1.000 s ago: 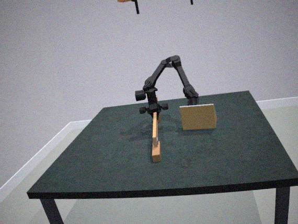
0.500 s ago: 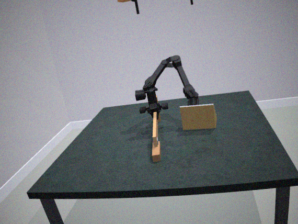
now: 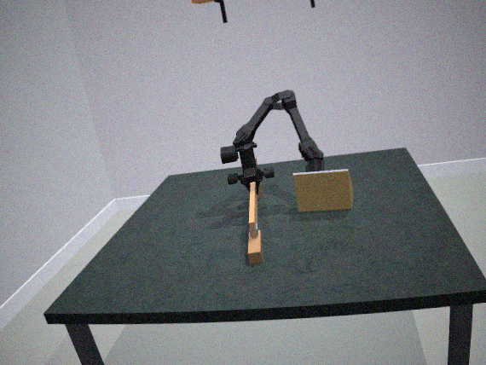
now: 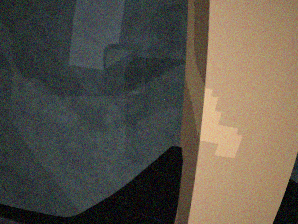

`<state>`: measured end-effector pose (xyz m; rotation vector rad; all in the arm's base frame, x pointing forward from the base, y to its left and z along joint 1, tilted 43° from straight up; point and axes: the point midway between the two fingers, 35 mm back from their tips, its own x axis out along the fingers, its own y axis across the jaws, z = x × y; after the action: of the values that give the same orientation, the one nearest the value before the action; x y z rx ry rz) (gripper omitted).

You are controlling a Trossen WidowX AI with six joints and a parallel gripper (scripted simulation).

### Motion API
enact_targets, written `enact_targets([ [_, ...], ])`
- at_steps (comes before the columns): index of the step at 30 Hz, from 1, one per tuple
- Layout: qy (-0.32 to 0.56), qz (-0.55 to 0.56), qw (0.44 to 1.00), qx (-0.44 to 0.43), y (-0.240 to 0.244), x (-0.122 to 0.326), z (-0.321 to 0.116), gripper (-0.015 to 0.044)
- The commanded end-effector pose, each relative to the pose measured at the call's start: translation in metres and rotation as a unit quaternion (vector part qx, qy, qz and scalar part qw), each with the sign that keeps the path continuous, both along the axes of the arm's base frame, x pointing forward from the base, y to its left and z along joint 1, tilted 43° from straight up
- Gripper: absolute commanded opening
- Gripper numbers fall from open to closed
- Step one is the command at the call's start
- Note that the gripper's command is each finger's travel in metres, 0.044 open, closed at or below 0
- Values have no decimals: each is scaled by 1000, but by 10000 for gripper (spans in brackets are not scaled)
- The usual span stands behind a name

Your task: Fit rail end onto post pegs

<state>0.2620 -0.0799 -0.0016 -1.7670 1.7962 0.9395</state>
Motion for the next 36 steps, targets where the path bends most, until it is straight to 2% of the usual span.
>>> enact_targets([
  [1,-4,3,1000,0,0,3,4,0],
  [36,-4,3,1000,0,-8,4,11,0],
])
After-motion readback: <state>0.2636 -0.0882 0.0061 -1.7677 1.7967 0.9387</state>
